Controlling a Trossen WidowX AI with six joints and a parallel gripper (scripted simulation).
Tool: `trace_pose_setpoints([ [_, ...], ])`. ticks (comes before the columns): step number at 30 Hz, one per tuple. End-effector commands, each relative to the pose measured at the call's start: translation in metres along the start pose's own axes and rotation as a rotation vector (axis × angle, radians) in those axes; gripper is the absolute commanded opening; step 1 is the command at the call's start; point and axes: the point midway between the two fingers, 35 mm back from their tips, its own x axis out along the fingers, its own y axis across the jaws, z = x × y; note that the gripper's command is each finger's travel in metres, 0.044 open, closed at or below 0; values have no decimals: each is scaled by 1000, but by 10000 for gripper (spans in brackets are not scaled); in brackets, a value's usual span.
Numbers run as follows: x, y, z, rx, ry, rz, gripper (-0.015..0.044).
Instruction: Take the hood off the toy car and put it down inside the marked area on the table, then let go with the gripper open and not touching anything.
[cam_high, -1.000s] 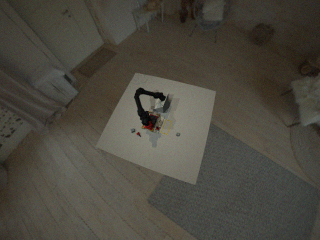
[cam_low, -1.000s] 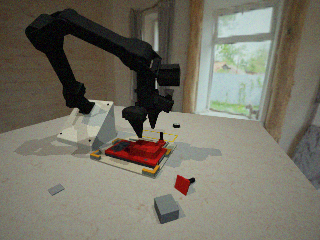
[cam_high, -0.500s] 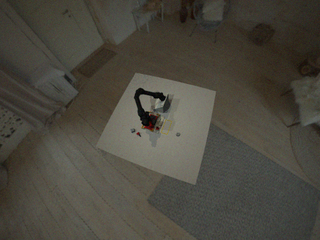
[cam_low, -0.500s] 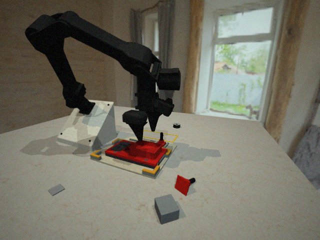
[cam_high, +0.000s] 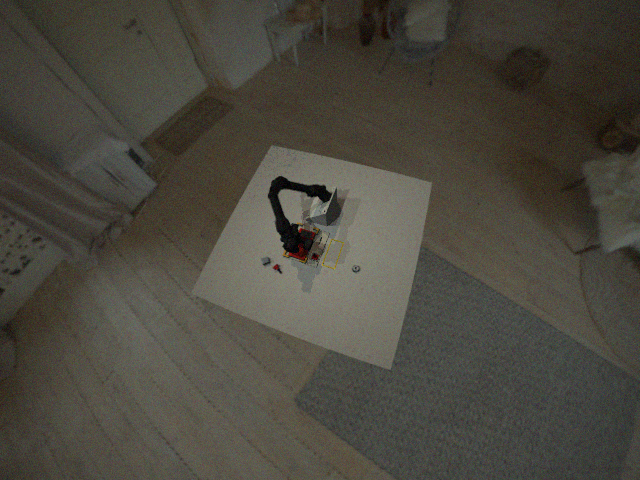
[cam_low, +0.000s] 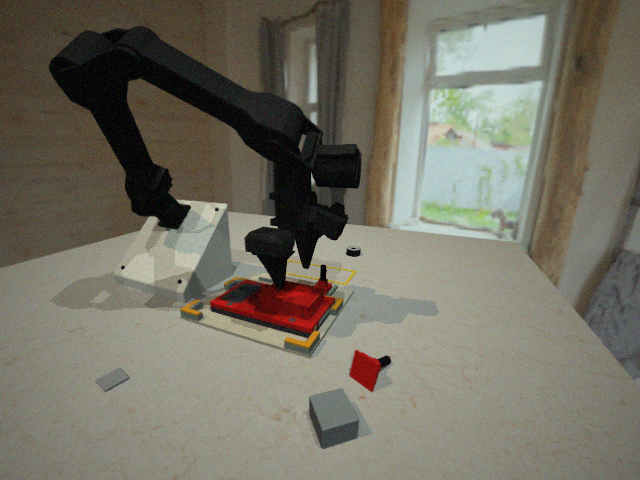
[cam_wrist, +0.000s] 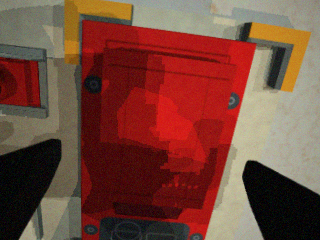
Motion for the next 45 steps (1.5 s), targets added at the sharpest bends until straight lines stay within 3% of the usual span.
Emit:
trace_pose_setpoints([
  [1,3,0,-1,-8,1,-4,440],
  [45,29,-3,-3,-8,1,-6,440],
])
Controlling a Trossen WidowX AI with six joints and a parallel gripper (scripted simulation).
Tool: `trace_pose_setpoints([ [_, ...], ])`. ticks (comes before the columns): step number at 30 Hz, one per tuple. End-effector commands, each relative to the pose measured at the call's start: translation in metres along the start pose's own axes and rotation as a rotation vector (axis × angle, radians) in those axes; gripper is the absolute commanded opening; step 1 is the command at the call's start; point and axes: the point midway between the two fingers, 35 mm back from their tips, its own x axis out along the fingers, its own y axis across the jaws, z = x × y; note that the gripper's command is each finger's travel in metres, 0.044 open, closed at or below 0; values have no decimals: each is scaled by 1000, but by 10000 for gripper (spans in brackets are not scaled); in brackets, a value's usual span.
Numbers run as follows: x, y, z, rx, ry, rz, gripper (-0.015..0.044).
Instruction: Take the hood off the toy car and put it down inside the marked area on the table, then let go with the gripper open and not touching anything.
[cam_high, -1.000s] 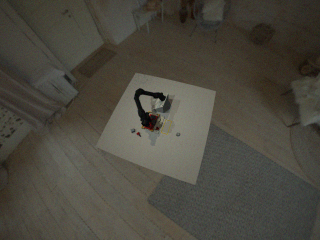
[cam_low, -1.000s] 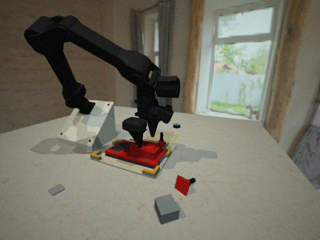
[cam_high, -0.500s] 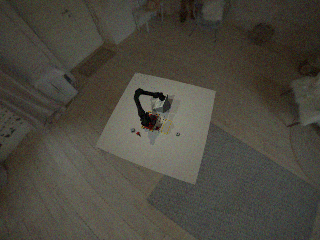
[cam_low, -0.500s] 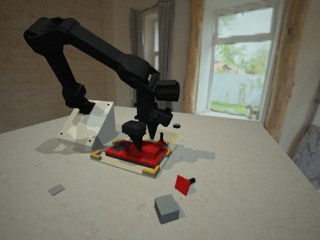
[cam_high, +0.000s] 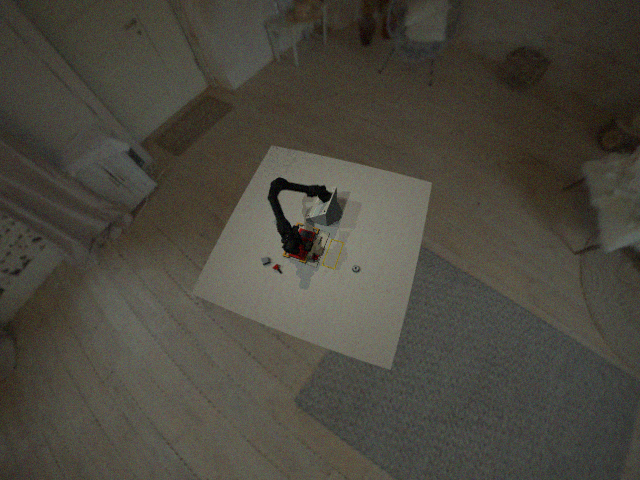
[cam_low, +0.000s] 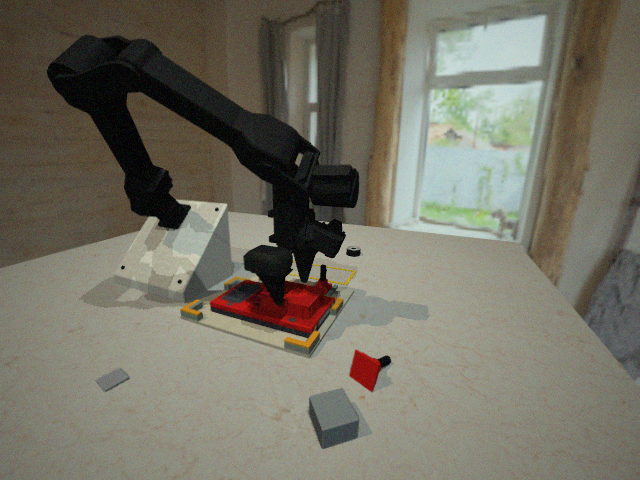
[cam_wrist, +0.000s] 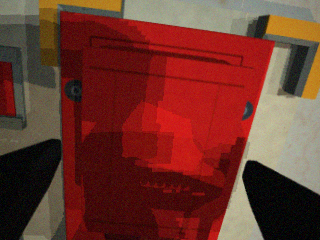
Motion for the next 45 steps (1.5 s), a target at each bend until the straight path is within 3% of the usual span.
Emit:
trace_pose_setpoints([
  [1,2,0,0,-7,0,-4,440],
  [24,13,0,0,-7,0,-4,440],
  [27,12,0,0,0,0,-1,361],
  [37,12,0,0,0,0,-1,295],
  [45,8,0,0,0,0,0,85],
])
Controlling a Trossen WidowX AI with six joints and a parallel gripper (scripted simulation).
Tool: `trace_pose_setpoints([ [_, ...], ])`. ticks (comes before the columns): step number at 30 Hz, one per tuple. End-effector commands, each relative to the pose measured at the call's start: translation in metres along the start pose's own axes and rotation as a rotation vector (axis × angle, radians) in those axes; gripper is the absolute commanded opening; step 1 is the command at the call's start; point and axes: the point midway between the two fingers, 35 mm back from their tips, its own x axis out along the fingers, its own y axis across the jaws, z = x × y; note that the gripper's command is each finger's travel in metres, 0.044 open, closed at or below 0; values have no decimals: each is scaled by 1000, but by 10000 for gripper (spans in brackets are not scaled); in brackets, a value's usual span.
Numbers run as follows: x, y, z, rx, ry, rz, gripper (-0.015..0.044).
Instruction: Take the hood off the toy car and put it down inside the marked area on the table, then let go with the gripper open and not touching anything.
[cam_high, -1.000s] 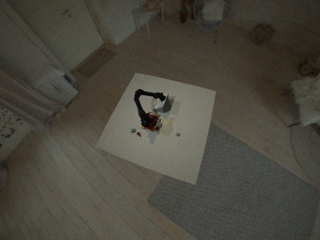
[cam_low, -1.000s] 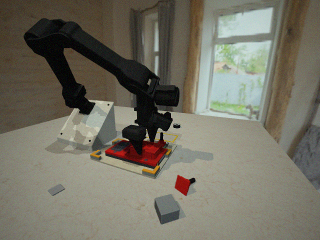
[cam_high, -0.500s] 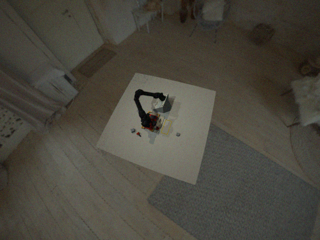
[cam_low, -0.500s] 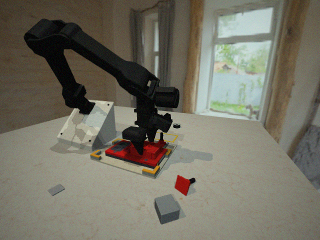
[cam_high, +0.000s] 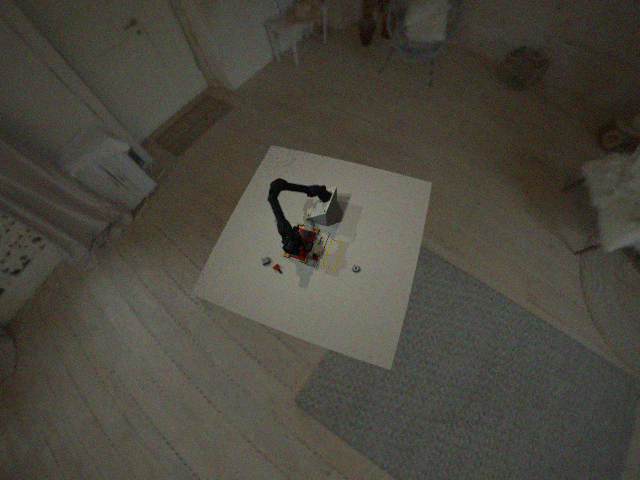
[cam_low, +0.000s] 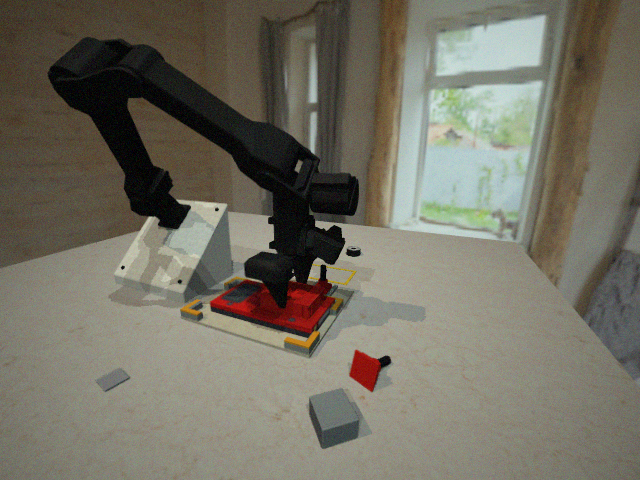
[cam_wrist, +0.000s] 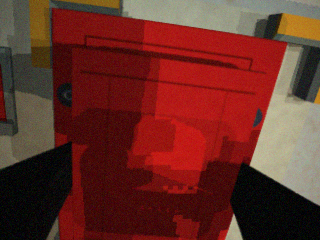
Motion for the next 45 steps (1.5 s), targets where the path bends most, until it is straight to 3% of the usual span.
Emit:
trace_pose_setpoints([
  [1,-3,0,0,5,-2,0,58],
  [4,-5,0,0,5,-2,0,0],
  [37,-27,0,0,4,-2,1,0],
  [45,-55,1,1,4,-2,3,0],
])
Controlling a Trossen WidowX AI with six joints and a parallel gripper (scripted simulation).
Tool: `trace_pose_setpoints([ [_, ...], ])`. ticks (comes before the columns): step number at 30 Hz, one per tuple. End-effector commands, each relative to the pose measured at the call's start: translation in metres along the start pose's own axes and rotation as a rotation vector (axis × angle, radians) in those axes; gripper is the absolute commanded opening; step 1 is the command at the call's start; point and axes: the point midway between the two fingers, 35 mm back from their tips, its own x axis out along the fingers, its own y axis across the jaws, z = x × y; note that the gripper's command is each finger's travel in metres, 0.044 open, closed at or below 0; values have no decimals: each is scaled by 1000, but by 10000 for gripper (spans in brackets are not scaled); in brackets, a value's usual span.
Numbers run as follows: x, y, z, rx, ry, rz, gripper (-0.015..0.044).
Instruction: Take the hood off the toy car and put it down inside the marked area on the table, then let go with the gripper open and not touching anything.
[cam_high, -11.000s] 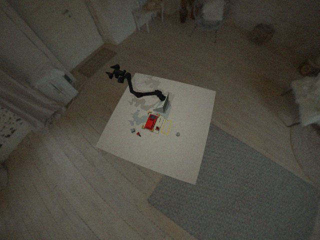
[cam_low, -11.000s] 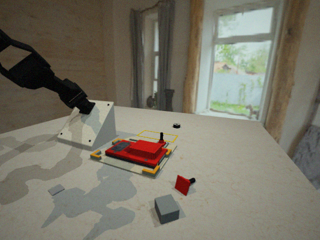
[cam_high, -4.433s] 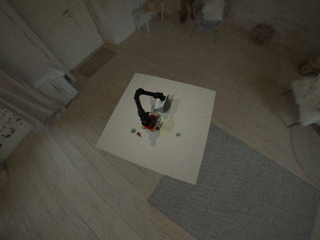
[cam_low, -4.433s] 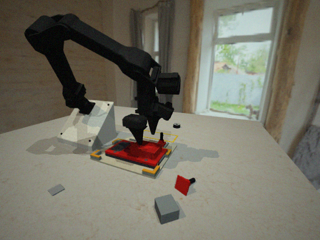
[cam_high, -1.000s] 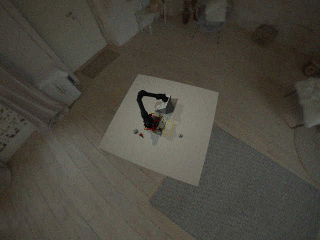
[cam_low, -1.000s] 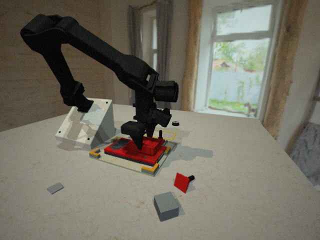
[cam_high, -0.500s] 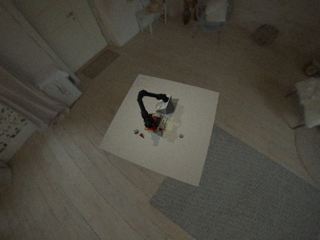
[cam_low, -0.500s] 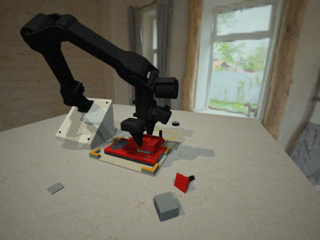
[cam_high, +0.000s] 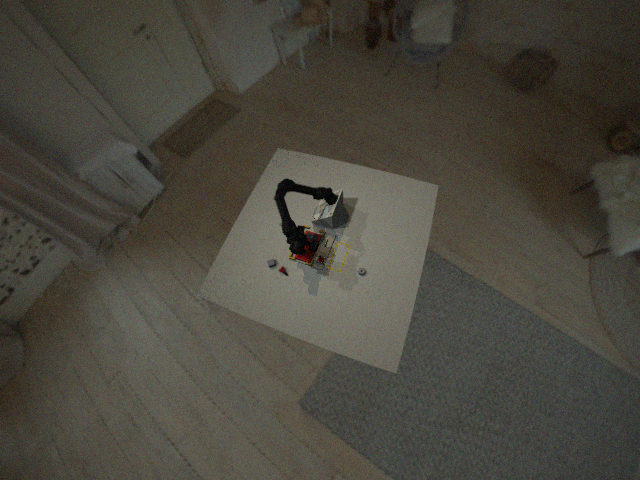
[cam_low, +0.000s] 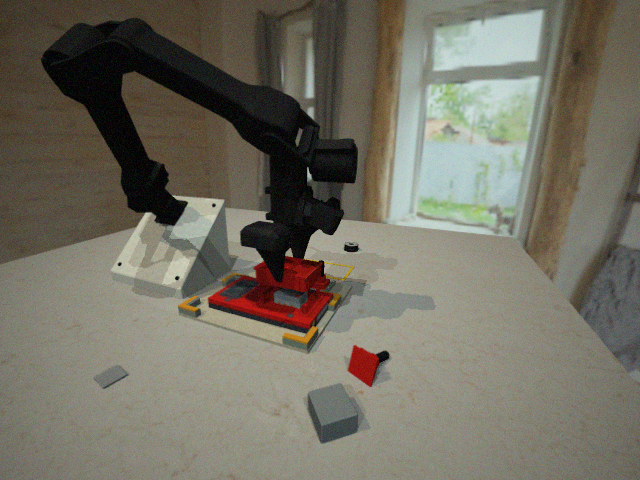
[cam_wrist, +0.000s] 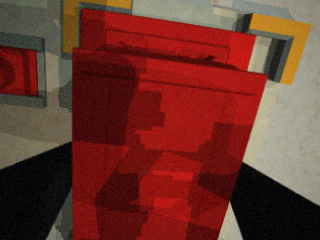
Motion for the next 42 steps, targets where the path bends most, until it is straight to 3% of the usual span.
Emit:
trace_pose_setpoints([
  [1,-20,0,2,11,-13,6,0],
  [7,-22,5,1,-1,-8,3,0],
  [42,-33,194,-39,11,-12,21,0],
])
